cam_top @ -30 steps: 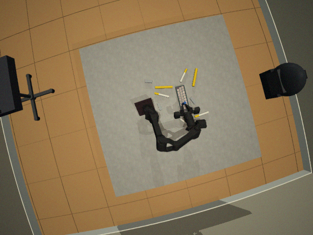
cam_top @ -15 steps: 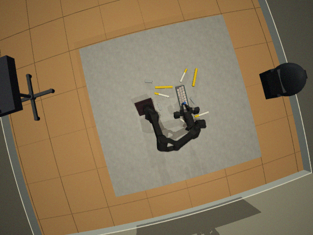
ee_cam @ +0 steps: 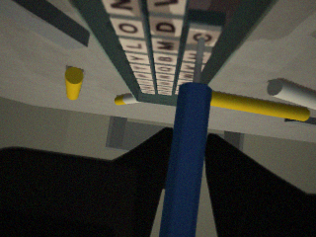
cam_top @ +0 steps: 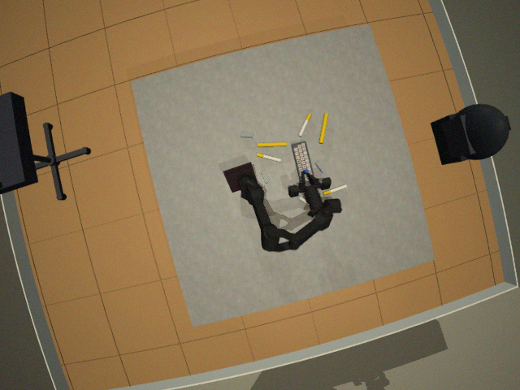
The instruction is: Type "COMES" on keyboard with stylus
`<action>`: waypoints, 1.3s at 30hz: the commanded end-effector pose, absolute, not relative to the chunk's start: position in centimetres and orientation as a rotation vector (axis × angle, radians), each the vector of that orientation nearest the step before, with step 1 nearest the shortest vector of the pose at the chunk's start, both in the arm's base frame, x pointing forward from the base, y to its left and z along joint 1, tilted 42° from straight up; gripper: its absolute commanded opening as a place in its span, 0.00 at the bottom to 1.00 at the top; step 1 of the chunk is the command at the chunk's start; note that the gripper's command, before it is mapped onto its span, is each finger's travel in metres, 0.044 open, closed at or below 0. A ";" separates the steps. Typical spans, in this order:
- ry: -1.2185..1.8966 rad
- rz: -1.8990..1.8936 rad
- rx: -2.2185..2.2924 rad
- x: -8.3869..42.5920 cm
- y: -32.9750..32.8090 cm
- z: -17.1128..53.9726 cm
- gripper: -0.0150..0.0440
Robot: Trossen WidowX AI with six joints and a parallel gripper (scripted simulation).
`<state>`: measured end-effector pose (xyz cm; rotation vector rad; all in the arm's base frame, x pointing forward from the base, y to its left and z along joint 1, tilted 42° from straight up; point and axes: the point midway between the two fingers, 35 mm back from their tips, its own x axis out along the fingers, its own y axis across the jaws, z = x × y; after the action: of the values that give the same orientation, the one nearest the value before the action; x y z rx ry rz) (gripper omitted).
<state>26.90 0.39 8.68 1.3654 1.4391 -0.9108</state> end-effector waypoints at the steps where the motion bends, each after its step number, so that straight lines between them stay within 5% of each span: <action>1: 1.441 -0.904 1.367 27.0 0.3 8.5 0.39; 27: 1.440 -0.906 1.362 26.5 2.6 11.1 0.40; 33: 1.440 -0.906 1.362 26.8 2.7 11.2 0.25; 39: 1.441 -0.903 1.366 28.8 2.9 11.8 0.25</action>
<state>27.70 2.69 11.44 1.3615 1.4400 -0.9056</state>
